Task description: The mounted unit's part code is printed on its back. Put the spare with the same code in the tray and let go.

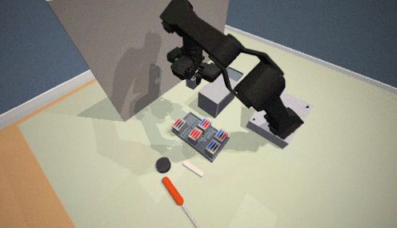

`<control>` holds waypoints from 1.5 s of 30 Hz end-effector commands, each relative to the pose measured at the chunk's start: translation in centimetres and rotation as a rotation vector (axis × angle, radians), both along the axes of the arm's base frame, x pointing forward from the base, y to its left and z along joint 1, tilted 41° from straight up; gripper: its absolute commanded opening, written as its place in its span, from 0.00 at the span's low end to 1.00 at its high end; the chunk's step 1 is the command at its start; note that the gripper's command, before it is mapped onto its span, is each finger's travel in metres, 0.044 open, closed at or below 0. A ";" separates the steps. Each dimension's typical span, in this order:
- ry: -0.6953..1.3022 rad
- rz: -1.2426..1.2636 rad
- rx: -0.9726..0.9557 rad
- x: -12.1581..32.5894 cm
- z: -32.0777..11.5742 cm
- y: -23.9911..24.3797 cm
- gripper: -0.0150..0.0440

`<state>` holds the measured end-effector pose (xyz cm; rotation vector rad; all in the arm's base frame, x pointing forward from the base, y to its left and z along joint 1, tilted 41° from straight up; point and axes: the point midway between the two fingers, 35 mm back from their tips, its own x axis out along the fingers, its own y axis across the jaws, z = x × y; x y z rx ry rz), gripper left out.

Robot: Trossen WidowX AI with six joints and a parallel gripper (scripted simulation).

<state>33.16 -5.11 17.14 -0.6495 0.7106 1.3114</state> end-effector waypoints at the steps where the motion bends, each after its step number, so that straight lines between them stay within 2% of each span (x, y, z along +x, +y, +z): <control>1: -0.005 -0.003 -0.014 0.5 -1.1 -2.1 0.25; 20: 0.003 -0.013 -0.034 0.4 -9.3 -13.2 0.25; 40: -0.016 0.014 -0.003 -4.1 -18.8 -22.3 0.25; 45: -0.019 0.016 0.000 -4.7 -19.6 -22.9 0.25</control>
